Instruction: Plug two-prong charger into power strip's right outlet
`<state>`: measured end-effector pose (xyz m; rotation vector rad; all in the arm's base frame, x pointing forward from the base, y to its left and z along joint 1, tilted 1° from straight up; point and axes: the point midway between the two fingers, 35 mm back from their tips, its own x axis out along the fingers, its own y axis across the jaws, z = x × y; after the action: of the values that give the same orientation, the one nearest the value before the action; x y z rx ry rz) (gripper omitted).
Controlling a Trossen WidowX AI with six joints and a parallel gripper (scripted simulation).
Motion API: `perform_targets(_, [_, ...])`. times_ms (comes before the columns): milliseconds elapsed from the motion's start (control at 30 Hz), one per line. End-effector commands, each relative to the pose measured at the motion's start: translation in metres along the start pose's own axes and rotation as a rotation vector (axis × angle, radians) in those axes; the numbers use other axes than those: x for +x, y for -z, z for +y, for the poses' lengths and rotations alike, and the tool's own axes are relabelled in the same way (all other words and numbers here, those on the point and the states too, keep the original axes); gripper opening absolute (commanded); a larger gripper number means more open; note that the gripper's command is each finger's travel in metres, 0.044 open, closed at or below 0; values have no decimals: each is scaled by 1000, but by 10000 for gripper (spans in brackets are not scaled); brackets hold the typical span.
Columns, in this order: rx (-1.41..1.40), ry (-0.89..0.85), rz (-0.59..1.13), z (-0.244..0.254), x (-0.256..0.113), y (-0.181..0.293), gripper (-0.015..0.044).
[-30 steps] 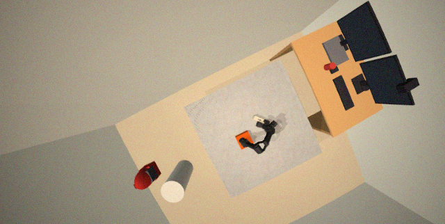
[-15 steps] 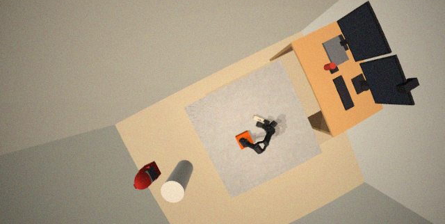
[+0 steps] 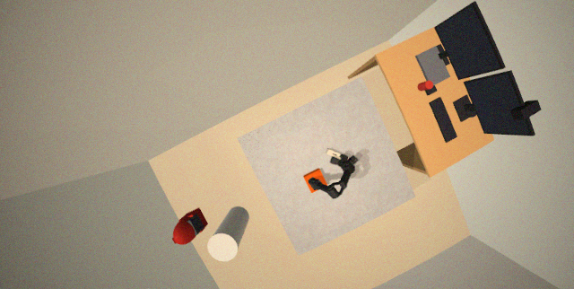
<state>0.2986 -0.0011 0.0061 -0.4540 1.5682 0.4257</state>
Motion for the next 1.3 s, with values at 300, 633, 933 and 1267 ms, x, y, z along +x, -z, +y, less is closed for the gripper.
perform_targets(300, [2,1,-2,0,0,0,0])
perform_targets(633, [8,6,-8,0,0,3,0])
perform_targets(933, [8,6,-8,0,0,5,0])
perform_targets(1267, [8,6,-8,0,1,8,0])
